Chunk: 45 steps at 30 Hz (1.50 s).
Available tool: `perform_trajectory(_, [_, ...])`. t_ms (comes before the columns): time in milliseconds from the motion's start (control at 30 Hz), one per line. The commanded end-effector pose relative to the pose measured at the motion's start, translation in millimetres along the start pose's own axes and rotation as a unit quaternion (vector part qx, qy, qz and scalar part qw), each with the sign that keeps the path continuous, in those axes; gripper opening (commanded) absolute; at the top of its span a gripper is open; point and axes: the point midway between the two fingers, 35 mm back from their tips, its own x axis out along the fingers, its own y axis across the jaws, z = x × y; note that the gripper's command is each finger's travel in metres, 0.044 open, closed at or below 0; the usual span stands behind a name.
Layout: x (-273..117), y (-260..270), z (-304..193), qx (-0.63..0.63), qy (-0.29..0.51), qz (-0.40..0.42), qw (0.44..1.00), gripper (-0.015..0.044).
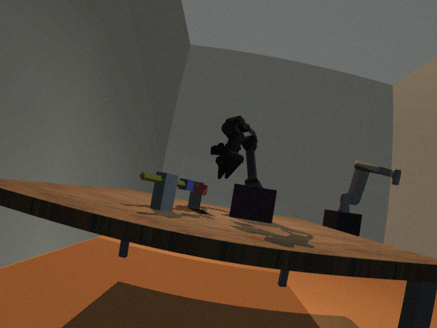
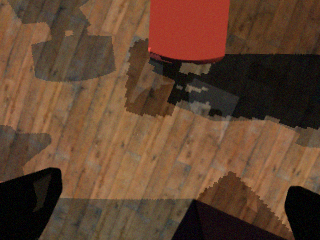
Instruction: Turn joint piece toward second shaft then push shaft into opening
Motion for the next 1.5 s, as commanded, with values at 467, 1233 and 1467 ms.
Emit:
perform_trajectory(467, [67, -3, -13, -0.004, 0.001, -0.005, 1.000, 0.0440])
perform_trajectory(1233, [82, -4, 57, -0.002, -0.002, -0.005, 1.000, 0.0440])
perform_trajectory(1467, [93, -4, 57, -0.002, -0.002, -0.005, 1.000, 0.0440])
